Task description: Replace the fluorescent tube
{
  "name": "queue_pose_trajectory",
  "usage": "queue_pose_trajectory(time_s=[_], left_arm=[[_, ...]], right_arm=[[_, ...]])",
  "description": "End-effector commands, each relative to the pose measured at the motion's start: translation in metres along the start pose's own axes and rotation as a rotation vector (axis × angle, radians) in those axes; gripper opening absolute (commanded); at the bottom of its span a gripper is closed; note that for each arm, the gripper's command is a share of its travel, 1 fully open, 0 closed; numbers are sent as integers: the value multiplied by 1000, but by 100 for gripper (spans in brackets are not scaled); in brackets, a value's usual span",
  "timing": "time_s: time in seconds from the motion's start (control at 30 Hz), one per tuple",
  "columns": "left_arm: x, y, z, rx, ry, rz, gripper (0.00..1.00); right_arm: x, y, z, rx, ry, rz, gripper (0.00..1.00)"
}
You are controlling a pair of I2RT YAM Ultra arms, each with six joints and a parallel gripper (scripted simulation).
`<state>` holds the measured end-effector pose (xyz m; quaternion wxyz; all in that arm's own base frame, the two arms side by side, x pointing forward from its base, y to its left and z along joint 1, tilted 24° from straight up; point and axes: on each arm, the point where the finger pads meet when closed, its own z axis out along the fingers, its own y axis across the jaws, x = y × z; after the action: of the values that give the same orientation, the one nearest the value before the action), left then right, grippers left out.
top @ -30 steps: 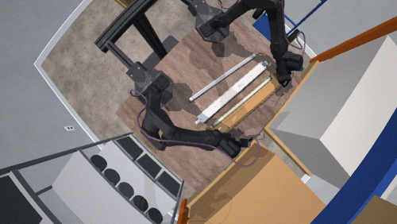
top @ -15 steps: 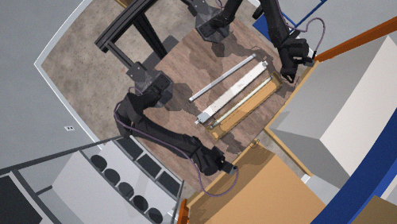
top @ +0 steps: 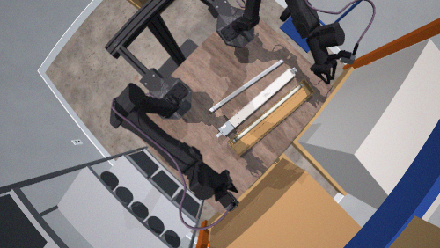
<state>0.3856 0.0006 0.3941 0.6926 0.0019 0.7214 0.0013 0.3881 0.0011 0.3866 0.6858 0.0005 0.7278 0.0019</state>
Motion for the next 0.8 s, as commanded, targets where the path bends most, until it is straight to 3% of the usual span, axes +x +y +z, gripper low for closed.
queue_pose_trajectory(time_s=[0.0,0.03,0.17,0.23,0.37,0.4,0.57,0.67,0.77], left_arm=[[4,-3,-5,-2,20,18,32],[-28,-3,-14,0,-59,-4,32],[-28,-4,-14,2,-63,-7,32],[-25,7,-10,-23,-66,-9,32],[-23,1,-9,2,-59,-7,32],[-23,3,-8,-3,-58,-8,49],[-20,-2,-5,10,-50,-9,49],[-24,1,-3,4,-64,-9,49],[-17,-1,-5,7,-44,-6,49]], right_arm=[[-42,3,-17,-20,-116,16,32],[-55,-2,-23,-1,-154,-2,32],[-54,-3,-22,1,-151,-7,32],[-36,-1,-6,-4,-101,-10,32],[-55,0,-21,0,-150,-11,32],[-53,0,-19,2,-144,-11,32],[-38,5,-8,-7,-94,-12,32],[-52,5,-22,-9,-138,-12,32],[-44,3,-16,-5,-118,-9,32]])
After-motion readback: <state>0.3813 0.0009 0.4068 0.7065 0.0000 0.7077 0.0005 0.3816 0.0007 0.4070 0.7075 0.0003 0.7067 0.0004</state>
